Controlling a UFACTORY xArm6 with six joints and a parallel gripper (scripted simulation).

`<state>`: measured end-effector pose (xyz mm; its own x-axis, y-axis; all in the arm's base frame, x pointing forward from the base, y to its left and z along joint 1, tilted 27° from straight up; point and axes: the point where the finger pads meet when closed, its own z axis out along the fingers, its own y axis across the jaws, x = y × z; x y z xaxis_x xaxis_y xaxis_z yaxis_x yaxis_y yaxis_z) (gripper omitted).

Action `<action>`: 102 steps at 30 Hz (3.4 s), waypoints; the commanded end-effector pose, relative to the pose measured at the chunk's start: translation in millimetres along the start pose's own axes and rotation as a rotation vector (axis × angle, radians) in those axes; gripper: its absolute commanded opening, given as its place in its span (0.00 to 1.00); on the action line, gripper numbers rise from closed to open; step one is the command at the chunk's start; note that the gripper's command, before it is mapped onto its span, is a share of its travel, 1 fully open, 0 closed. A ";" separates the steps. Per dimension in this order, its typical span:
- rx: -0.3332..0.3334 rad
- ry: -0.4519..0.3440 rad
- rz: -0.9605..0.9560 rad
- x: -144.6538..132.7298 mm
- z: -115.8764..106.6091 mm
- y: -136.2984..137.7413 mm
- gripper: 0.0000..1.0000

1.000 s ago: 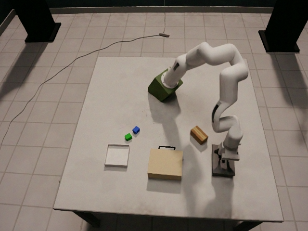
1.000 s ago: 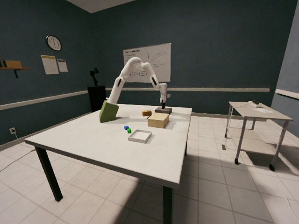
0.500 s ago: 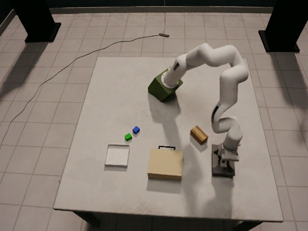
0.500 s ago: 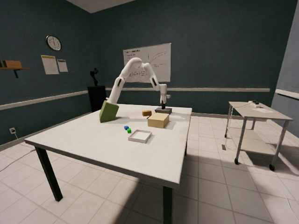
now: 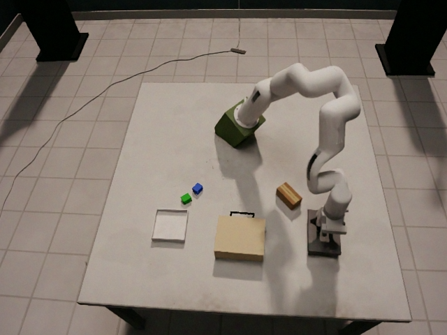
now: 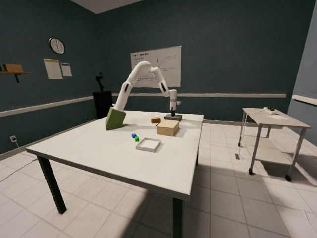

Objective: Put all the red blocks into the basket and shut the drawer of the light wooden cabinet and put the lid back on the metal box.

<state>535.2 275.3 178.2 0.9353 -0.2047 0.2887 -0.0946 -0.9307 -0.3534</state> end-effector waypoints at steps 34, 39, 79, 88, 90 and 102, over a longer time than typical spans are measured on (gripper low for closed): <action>0.002 0.004 0.000 1.4 -1.5 -1.1 0.00; 0.002 0.004 0.000 1.4 -1.5 -1.1 0.00; 0.002 0.004 0.000 1.2 -62.8 -1.0 0.00; 0.002 0.004 0.000 1.1 -92.8 -0.9 0.00; 0.002 0.004 0.000 1.1 -98.3 -0.9 0.00; 0.002 0.004 0.000 1.0 -114.0 -0.8 0.00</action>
<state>498.4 242.7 273.0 0.9356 -0.2046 0.2877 -0.0950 -0.9308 -0.3530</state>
